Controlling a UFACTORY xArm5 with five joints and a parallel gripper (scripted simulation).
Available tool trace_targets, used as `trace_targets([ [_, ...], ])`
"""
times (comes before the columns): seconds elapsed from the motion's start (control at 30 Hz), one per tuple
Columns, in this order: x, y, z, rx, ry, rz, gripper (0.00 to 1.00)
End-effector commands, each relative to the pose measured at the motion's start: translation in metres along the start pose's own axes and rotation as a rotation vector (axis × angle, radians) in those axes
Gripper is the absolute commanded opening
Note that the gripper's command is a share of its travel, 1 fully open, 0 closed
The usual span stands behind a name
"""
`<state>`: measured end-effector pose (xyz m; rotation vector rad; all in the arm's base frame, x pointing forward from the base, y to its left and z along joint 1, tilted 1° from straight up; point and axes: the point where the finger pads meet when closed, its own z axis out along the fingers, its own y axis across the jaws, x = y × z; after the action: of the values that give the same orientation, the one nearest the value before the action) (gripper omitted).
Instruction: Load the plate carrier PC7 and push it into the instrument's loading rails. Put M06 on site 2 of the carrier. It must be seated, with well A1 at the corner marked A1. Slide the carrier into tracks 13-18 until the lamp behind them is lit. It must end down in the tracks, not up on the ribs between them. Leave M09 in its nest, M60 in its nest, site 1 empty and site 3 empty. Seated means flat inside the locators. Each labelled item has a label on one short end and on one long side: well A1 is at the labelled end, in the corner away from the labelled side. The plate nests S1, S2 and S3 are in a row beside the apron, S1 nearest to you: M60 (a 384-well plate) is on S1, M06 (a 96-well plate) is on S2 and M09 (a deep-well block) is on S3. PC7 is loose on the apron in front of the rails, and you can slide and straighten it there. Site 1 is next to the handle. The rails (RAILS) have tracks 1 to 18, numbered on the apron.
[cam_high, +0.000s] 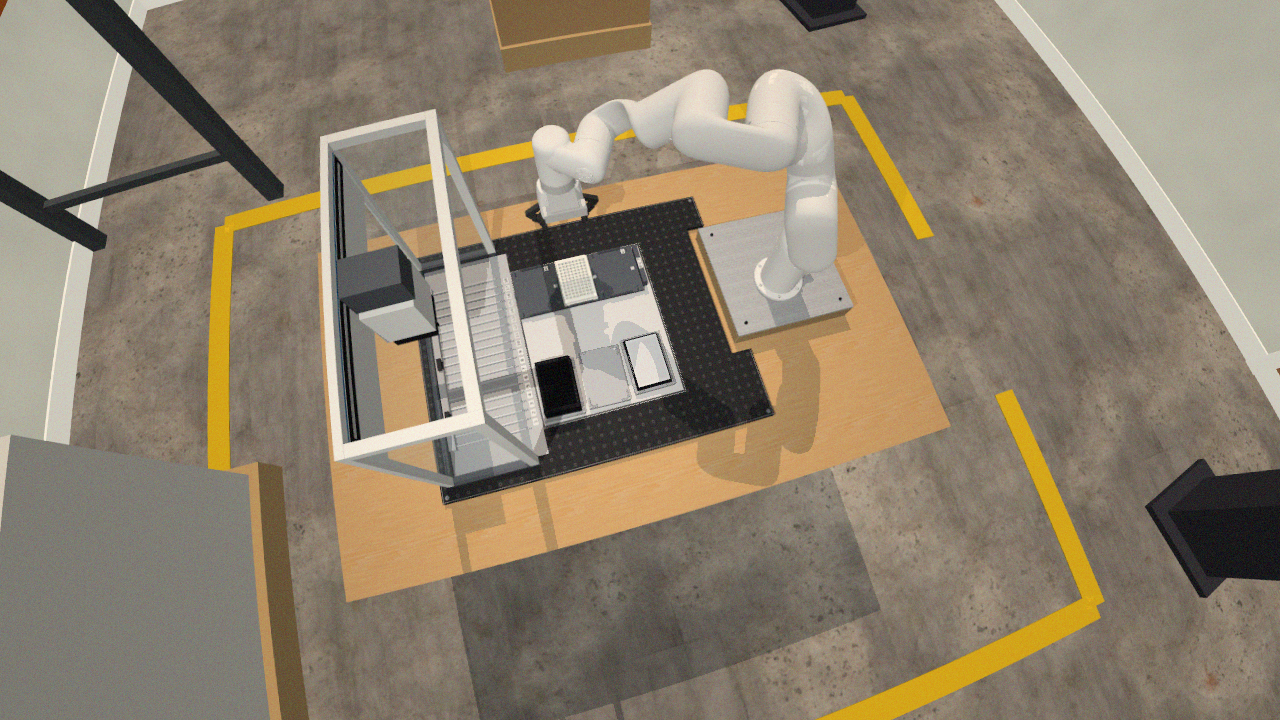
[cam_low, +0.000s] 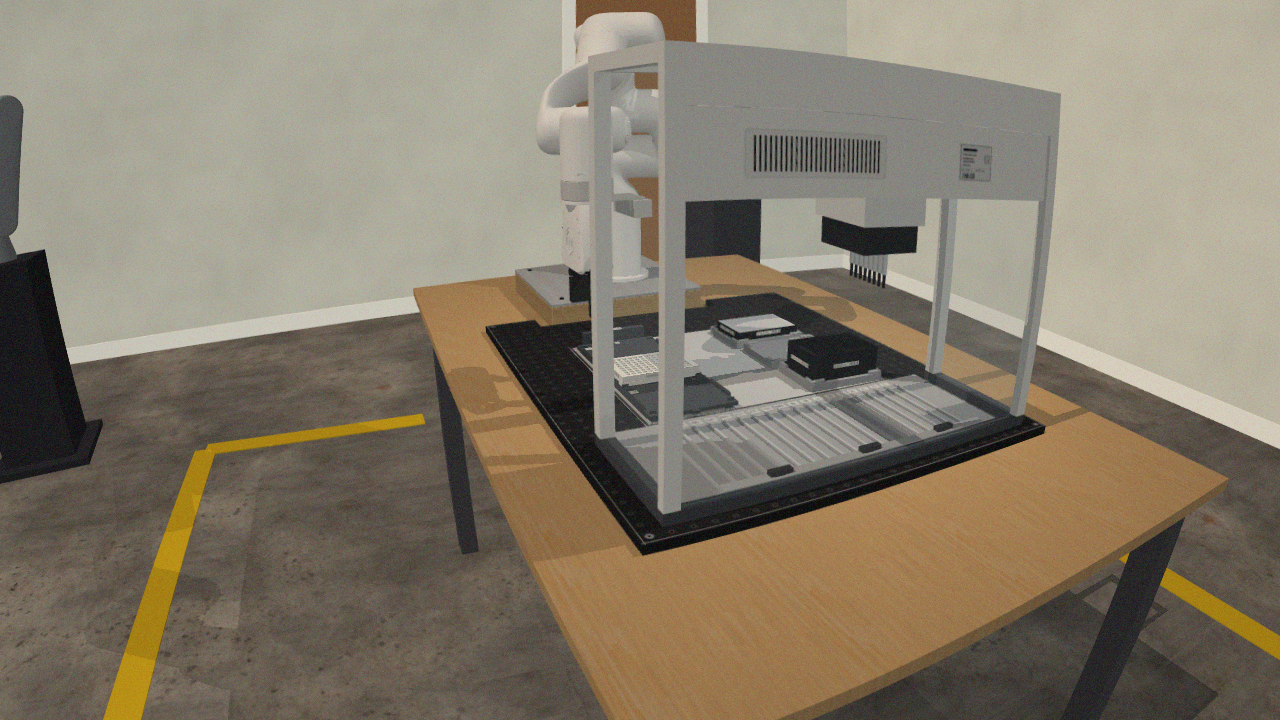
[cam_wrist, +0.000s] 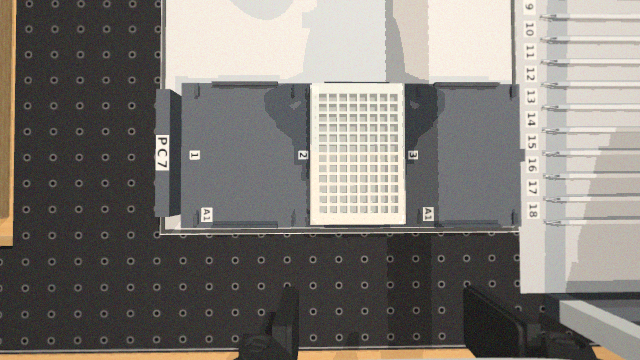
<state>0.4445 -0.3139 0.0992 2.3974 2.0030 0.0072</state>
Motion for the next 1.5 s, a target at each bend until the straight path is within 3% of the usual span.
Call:
trace_targets([
  [0.0, -0.008, 0.002, -0.002, -0.002, -0.001, -0.002, 1.0],
  [0.53, -0.008, 0.002, 0.003, -0.002, -0.001, -0.002, 1.0],
  [1.47, -0.008, 0.002, 0.047, -0.002, -0.001, -0.002, 1.0],
])
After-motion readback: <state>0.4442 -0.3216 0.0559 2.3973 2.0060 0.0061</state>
